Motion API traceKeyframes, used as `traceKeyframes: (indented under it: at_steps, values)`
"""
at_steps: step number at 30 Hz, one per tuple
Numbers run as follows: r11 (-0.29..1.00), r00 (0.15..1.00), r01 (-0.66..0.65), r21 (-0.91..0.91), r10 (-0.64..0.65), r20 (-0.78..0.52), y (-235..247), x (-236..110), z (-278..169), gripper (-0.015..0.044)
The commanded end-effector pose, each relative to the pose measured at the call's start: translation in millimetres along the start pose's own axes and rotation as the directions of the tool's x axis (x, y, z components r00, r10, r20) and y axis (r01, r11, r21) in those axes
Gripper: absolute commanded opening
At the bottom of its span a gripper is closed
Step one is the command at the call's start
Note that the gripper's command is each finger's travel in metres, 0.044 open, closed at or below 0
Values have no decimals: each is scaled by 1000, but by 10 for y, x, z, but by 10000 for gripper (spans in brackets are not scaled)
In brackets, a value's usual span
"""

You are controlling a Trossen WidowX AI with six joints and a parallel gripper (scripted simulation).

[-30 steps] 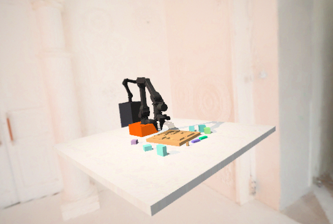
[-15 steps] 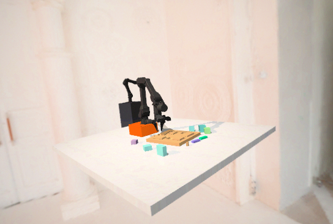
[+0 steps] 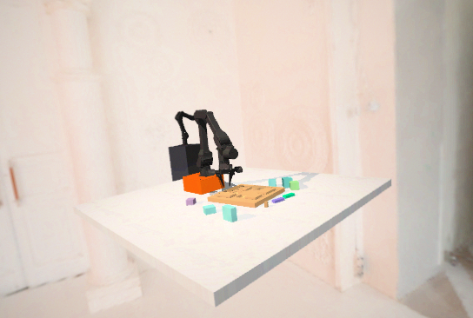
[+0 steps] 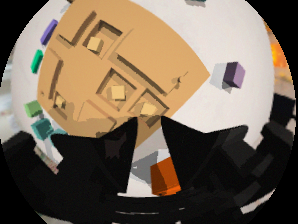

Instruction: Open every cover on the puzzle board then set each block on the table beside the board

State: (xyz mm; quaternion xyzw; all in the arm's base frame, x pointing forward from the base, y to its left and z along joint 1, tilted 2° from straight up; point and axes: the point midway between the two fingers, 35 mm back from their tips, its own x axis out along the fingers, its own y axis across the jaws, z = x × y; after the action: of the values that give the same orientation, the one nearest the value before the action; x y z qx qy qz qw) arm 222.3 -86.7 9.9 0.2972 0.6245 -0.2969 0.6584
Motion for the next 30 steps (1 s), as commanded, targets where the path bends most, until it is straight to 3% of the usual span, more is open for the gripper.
traceKeyframes:
  at_steps: [1, 23, 30]
  values:
    - [998, 1000, 1, 62, -1, 1, -2, 10, 1, 144]
    - [927, 1000, 1, 375, -1, 1, -4, 52, 1, 144]
    - [919, 1000, 1, 395, -1, 1, -4, 55, 1, 144]
